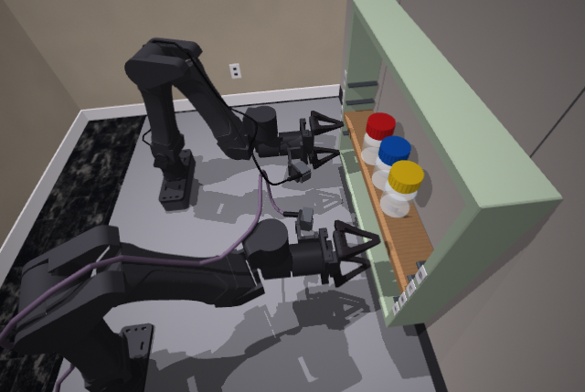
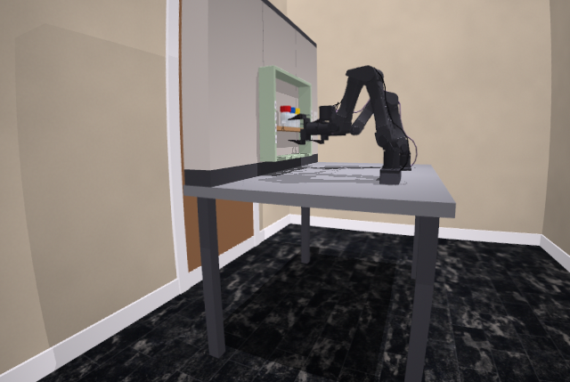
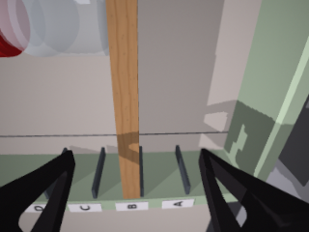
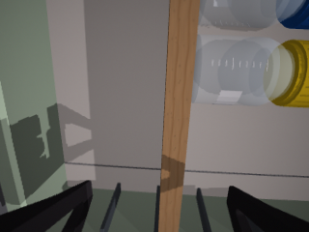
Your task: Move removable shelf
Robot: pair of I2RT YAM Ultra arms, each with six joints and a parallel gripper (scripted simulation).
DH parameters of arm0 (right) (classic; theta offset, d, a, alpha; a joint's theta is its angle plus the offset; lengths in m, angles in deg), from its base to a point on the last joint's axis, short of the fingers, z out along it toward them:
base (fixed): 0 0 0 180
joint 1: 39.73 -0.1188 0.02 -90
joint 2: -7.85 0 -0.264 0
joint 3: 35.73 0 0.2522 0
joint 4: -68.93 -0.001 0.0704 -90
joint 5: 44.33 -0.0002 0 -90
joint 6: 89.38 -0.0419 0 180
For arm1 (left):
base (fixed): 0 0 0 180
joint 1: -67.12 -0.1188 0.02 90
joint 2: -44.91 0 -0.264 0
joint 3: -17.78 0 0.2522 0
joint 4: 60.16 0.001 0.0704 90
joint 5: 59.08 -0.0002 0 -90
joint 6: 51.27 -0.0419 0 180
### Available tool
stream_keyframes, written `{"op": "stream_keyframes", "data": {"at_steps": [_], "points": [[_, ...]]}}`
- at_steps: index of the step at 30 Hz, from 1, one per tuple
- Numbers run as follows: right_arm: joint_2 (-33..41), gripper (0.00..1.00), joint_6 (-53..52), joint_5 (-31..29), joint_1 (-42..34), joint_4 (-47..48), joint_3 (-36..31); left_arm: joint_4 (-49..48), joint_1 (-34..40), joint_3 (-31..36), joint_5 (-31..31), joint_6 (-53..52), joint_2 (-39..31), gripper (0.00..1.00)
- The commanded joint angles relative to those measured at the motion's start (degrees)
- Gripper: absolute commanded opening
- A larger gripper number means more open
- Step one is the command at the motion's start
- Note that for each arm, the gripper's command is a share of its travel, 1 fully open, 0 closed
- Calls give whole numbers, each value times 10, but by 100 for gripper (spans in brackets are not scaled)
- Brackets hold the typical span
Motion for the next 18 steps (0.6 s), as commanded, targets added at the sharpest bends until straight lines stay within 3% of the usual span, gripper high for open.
{"op": "stream_keyframes", "data": {"at_steps": [1, 18], "points": [[-10, 100, -2, 7, 6, -4, 26, 9, -6, -24, -7, 1, 6, 100], [-43, 100, -2, 17, 16, -16, 72, 23, -15, -69, -17, 1, 37, 100]]}}
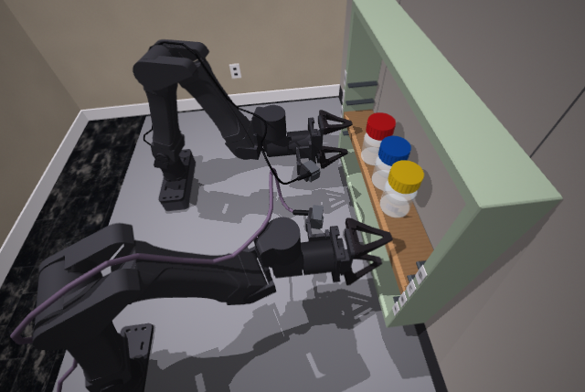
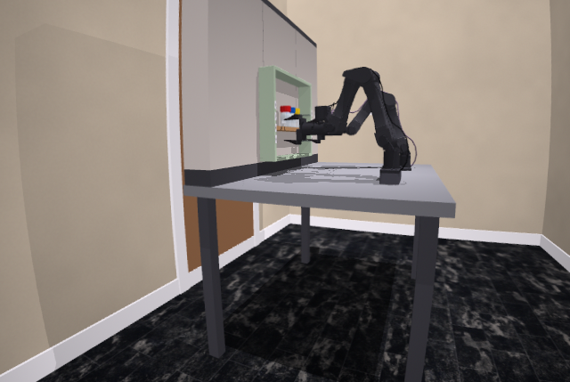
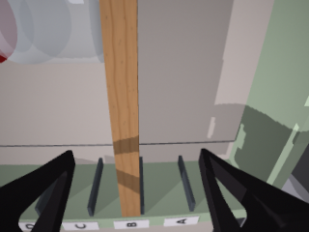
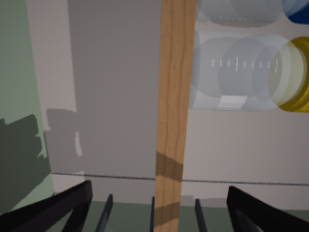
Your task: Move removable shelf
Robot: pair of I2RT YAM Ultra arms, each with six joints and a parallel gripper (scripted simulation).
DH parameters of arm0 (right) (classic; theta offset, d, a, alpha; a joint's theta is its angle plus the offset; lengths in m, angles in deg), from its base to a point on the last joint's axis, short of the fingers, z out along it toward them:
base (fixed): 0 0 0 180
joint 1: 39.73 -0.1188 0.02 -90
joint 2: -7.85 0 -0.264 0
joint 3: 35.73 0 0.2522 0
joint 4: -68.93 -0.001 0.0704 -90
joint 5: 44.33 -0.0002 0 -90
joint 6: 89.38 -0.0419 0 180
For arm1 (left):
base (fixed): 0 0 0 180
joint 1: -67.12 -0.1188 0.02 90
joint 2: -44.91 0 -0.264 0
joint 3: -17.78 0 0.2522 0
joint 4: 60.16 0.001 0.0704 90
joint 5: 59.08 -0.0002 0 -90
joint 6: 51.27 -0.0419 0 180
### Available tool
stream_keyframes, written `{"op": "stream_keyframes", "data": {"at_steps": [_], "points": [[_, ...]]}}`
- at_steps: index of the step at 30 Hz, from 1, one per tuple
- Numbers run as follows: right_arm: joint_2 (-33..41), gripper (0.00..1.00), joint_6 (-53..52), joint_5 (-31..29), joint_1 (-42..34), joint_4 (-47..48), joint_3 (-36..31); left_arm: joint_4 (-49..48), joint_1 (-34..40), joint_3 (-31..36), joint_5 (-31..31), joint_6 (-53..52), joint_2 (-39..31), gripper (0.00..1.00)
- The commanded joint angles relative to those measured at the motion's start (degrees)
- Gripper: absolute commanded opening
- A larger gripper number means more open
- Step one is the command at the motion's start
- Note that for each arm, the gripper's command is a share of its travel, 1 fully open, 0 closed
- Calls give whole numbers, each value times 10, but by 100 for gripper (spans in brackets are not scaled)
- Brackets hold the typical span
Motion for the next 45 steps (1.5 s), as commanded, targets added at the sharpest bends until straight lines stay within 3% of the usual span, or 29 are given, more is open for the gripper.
{"op": "stream_keyframes", "data": {"at_steps": [1, 35, 45], "points": [[-7, 100, -2, 6, 6, -14, 24, 9, -5, -22, -7, 1, 4, 100], [-73, 100, -2, 24, 23, -44, 120, 42, -21, -115, -23, 1, 64, 100], [-74, 78, -2, 24, 23, -45, 122, 43, -21, -116, -23, 1, 64, 78]]}}
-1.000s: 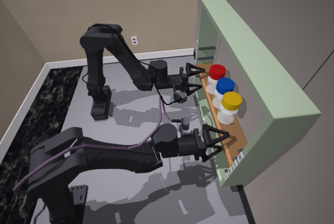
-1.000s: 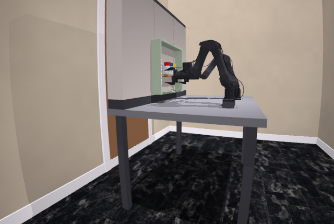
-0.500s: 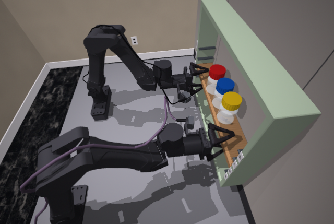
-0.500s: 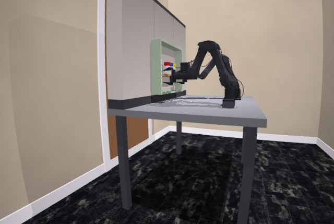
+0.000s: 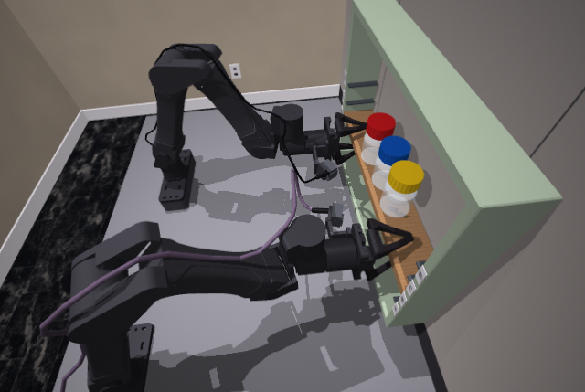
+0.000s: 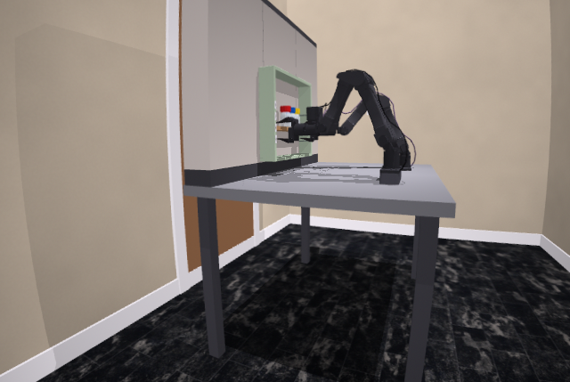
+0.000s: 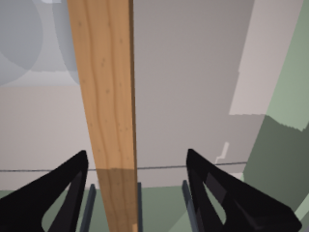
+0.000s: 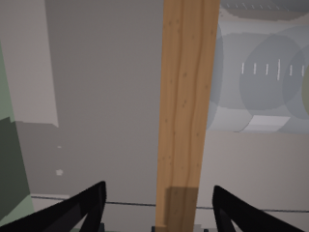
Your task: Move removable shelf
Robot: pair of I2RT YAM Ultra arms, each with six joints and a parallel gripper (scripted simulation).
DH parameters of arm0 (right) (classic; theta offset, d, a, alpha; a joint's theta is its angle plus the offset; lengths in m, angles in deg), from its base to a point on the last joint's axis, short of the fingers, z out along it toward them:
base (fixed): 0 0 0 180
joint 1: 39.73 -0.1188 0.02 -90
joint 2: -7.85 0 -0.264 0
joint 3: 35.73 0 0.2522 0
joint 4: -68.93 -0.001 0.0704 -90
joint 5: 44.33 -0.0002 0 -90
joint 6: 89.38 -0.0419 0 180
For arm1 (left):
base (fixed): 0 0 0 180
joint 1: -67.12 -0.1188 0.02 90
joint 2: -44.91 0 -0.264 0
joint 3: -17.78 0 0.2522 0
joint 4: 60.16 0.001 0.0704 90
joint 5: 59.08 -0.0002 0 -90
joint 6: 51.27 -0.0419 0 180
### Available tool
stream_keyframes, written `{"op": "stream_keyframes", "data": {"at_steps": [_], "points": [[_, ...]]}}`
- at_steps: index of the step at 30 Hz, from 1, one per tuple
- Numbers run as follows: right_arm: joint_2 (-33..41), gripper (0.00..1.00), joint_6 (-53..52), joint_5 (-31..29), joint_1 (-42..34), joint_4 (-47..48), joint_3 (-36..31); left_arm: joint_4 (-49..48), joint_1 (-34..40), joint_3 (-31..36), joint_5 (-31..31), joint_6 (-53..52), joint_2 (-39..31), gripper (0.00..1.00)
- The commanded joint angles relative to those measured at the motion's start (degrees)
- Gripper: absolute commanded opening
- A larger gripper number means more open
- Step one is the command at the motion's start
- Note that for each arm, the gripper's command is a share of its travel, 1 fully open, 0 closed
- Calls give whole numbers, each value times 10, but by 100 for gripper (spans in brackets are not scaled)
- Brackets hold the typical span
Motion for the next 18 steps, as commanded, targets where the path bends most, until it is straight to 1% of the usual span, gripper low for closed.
{"op": "stream_keyframes", "data": {"at_steps": [1, 5, 7, 18], "points": [[-5, 76, -2, 4, 5, -12, 22, 7, -5, -20, -5, 1, 2, 76], [-5, 67, -2, 4, 5, -12, 22, 7, -5, -20, -5, 1, 2, 67], [-5, 67, -2, 4, 5, -12, 22, 7, -5, -20, -5, 1, 2, 67], [-5, 42, -2, 4, 5, -12, 22, 7, -5, -20, -5, 1, 2, 42]]}}
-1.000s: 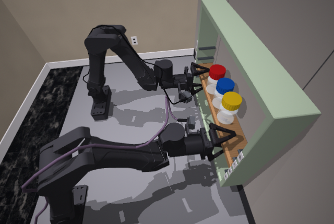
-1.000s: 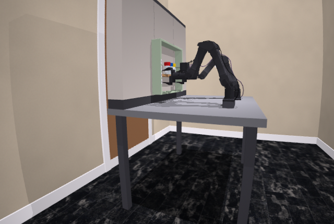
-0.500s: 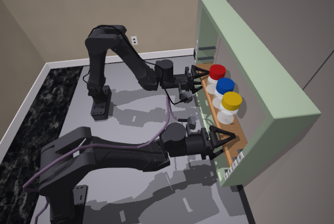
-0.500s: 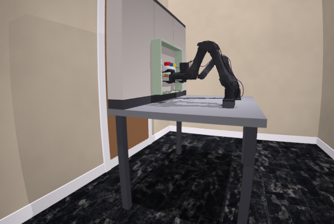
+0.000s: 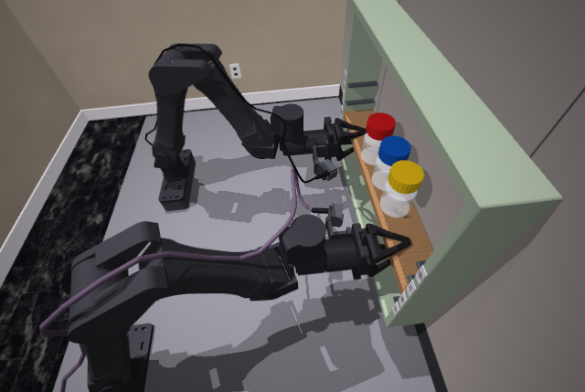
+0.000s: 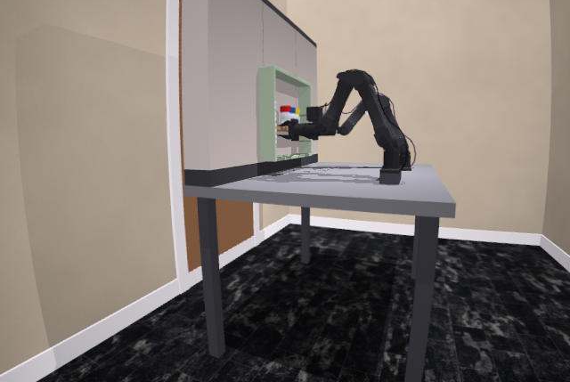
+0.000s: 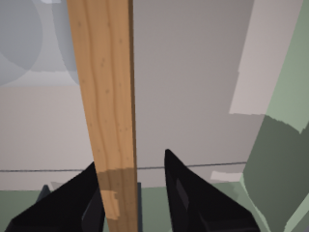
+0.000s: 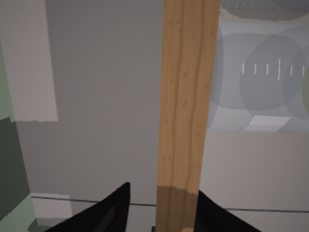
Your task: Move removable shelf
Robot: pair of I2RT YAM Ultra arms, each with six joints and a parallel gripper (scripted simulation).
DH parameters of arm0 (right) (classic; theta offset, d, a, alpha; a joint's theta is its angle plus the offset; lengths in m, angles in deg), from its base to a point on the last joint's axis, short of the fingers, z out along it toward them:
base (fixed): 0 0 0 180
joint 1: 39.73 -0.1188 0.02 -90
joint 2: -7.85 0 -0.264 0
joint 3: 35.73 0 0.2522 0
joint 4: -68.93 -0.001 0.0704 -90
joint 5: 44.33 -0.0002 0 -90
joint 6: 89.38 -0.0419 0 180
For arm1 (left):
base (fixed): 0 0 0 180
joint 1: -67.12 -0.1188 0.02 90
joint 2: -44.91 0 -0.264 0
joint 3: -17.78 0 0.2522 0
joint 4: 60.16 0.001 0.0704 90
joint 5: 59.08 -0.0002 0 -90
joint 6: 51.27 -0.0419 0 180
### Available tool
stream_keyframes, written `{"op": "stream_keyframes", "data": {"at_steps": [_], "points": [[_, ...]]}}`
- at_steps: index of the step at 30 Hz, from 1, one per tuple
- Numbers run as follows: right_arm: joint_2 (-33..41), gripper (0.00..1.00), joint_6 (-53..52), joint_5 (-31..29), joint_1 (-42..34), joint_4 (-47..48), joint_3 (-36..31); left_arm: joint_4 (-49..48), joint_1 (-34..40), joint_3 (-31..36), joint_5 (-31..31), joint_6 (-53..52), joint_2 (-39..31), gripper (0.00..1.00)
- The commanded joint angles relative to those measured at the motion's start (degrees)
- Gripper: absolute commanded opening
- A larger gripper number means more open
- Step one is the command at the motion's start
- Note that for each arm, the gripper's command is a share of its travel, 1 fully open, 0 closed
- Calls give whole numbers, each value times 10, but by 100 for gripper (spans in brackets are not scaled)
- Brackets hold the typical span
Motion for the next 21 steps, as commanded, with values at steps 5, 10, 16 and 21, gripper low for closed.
{"op": "stream_keyframes", "data": {"at_steps": [5, 10, 16, 21], "points": [[-5, 33, -2, 4, 5, -11, 22, 6, -5, -20, -5, 1, 2, 33], [-5, 24, -2, 4, 5, -11, 22, 6, -5, -20, -5, 1, 2, 24], [-5, 11, -2, 4, 5, -11, 22, 6, -5, -20, -5, 1, 2, 11], [-5, 0, -2, 4, 5, -11, 22, 6, -5, -20, -5, 1, 2, 0]]}}
